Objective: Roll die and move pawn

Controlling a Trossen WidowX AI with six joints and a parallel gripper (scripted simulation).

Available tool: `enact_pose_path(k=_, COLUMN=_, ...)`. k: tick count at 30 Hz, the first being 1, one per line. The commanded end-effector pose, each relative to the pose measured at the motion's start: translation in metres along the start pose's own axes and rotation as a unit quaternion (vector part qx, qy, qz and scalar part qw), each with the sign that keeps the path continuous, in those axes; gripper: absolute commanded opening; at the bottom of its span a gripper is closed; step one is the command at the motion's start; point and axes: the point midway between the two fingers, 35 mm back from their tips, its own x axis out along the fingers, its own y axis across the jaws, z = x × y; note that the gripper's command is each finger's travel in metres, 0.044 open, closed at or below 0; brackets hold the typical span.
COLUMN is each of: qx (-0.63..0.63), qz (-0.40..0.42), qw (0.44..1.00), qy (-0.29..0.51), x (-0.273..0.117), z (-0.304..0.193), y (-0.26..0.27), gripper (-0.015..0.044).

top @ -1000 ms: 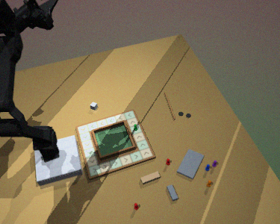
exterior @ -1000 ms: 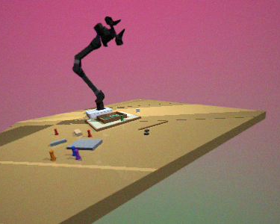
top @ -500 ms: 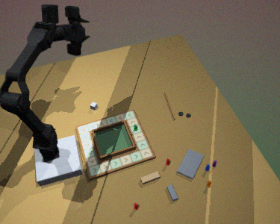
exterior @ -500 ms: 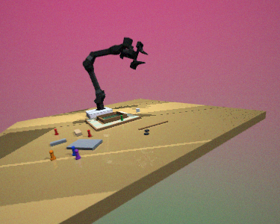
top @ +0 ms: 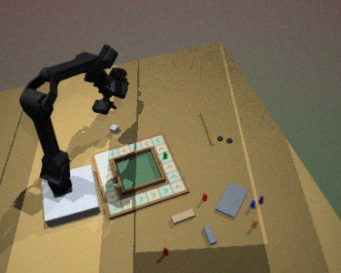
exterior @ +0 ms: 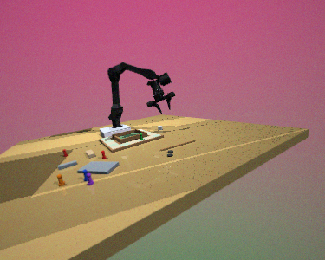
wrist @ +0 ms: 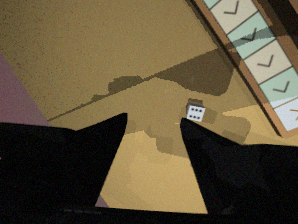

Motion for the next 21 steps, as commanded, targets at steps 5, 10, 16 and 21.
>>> enact_pose_path(k=5, qx=0.016, qz=-0.147, qw=0.987, qy=0.056, x=0.044, z=-0.007, y=-0.062, gripper=0.0275)
enact_pose_path(k=10, qx=0.016, qz=-0.146, qw=0.987, qy=0.056, x=0.045, z=-0.012, y=-0.058, gripper=0.0275)
enact_pose_path(k=16, qx=0.016, qz=-0.146, qw=0.987, qy=0.056, x=0.059, z=-0.013, y=-0.063, gripper=0.0275)
enact_pose_path(k=21, qx=0.016, qz=-0.146, qw=0.987, qy=0.056, x=0.061, z=-0.014, y=-0.063, gripper=0.0275)
